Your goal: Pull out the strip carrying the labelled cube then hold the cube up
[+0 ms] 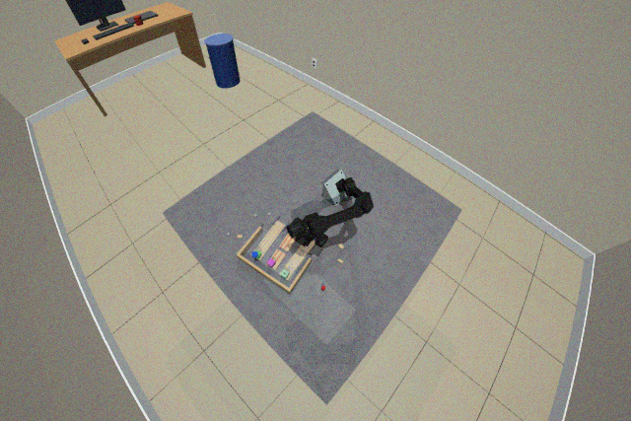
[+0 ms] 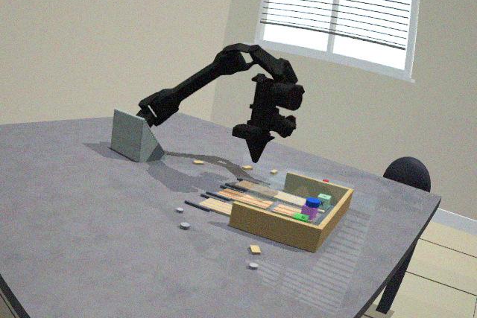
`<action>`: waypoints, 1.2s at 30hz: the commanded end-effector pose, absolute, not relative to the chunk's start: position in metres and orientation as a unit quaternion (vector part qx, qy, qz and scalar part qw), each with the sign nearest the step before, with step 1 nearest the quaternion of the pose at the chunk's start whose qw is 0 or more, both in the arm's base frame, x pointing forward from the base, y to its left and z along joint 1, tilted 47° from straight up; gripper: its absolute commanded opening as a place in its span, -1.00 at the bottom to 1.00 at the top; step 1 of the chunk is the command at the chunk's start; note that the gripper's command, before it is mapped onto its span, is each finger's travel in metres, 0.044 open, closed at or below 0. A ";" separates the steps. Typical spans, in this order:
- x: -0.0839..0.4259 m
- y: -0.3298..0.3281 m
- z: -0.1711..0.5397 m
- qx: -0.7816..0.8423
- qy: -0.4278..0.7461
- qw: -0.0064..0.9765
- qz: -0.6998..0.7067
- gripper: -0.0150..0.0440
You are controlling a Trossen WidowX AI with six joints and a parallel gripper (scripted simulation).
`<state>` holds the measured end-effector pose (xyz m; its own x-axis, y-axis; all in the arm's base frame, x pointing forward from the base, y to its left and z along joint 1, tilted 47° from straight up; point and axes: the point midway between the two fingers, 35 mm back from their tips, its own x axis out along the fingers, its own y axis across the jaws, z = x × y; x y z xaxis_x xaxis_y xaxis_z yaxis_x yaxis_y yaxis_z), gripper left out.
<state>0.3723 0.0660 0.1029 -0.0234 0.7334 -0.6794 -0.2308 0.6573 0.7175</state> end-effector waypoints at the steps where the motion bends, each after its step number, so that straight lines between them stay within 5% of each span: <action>1: 0.371 0.072 0.097 0.203 0.621 0.665 0.361 -0.49; 36: 0.364 0.113 0.059 0.205 0.621 0.665 0.362 -0.49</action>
<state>0.3664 0.1090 0.0624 -0.0270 0.7332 -0.6795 -0.2318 0.6567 0.7177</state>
